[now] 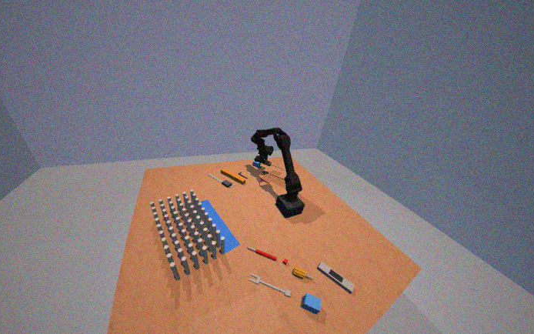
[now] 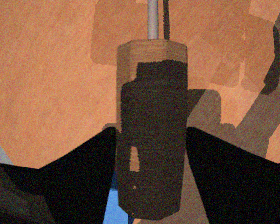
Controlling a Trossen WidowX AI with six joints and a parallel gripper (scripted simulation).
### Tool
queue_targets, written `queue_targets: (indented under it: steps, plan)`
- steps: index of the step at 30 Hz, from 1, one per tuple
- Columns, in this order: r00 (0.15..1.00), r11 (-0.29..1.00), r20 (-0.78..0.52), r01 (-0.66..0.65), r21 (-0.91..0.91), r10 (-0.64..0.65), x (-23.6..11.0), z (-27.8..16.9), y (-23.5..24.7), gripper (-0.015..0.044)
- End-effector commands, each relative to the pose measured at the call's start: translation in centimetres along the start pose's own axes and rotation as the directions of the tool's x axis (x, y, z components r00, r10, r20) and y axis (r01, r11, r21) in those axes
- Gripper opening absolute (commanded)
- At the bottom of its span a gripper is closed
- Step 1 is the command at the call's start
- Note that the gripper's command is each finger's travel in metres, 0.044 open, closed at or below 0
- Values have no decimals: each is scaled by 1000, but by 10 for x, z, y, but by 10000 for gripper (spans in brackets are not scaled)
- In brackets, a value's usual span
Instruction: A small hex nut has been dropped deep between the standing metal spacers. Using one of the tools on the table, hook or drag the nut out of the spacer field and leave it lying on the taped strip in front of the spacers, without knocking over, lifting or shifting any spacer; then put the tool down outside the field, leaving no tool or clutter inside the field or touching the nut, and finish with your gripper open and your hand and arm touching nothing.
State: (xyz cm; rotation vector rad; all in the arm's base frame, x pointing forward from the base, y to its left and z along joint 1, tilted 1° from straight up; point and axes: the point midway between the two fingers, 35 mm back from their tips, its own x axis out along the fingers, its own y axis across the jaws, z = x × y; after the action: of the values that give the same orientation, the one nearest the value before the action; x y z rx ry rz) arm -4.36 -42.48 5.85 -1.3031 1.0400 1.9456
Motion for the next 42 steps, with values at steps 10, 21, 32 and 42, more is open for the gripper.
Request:
queue_targets:
  steps: [10,21,32,42]
  plan:
    - [1000,1000,14,0,-2,0,15,-1,-5,0]
    - [1000,1000,14,0,-2,0,24,-2,-8,0]
    - [1000,1000,14,0,-2,0,33,-3,-12,0]
    - [1000,1000,14,0,-2,0,41,-4,-15,0]
